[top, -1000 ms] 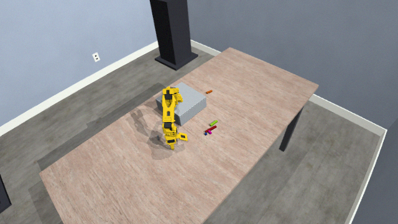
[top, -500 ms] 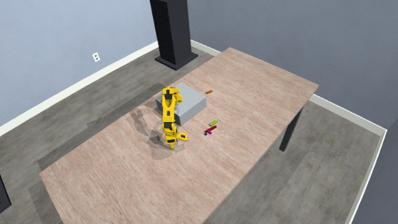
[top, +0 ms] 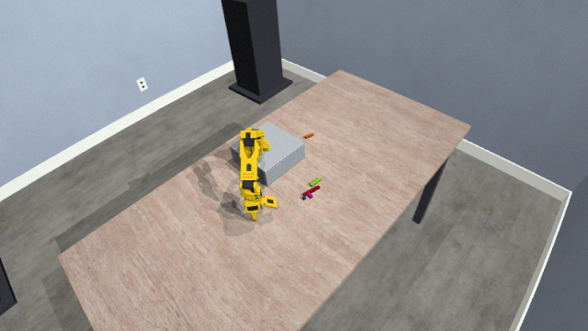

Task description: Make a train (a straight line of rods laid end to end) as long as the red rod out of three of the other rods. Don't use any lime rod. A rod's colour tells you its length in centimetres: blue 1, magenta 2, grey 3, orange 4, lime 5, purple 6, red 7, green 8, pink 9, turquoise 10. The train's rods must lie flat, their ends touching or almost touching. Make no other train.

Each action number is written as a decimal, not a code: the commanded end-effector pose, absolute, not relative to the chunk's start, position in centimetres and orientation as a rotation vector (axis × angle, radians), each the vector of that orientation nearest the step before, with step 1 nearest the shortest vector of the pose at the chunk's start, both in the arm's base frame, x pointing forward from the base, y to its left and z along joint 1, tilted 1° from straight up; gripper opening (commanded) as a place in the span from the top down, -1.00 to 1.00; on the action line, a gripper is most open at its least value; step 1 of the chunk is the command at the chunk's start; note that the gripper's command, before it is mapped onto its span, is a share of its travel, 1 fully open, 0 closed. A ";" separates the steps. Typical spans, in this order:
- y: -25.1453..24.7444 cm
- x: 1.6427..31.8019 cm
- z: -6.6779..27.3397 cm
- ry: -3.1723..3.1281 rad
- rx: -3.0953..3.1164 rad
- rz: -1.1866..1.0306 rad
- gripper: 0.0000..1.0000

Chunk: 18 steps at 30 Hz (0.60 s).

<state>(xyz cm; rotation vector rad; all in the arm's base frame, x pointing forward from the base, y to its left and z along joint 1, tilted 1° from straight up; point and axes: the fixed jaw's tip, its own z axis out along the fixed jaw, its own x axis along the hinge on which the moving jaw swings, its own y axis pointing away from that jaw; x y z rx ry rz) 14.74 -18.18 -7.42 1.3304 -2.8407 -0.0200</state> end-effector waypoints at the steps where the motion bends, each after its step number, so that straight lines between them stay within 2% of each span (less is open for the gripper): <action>1: -18.3 14.5 -6.9 -2.845 1.326 -0.018 0.65; 18: -18.3 14.5 -5.5 -2.845 1.326 -0.018 0.65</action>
